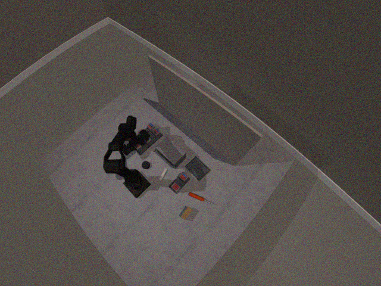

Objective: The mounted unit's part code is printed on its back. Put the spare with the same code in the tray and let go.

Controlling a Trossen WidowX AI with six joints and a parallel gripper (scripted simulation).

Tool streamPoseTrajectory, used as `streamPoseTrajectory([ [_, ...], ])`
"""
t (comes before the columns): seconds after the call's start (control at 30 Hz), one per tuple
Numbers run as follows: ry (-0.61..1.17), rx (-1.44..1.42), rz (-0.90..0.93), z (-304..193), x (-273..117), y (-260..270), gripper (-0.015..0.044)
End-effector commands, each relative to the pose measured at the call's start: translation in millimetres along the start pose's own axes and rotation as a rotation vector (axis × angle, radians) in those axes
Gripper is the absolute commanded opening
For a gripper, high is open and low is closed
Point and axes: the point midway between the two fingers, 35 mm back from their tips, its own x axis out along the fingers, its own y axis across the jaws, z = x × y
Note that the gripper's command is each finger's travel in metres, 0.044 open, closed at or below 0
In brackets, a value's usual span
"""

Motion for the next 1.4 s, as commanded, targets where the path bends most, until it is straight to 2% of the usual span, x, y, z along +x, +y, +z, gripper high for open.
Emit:
streamPoseTrajectory([
  [0.0, -0.016, -0.001, -0.019, 2.6, -26.9, -2.9, 0.0],
  [0.17, -0.014, -0.003, -0.02, -0.3, -53.9, -0.5, 0.0],
  [0.57, -0.01, -0.002, -0.01, -0.7, -54.4, 0.4, 0.0],
  [1.13, -0.014, -0.003, -0.02, 1.8, -125.5, -7.0, 0.0],
  [1.37, -0.016, 0.01, -0.024, -3.8, -129.8, -16.4, 0.0],
])
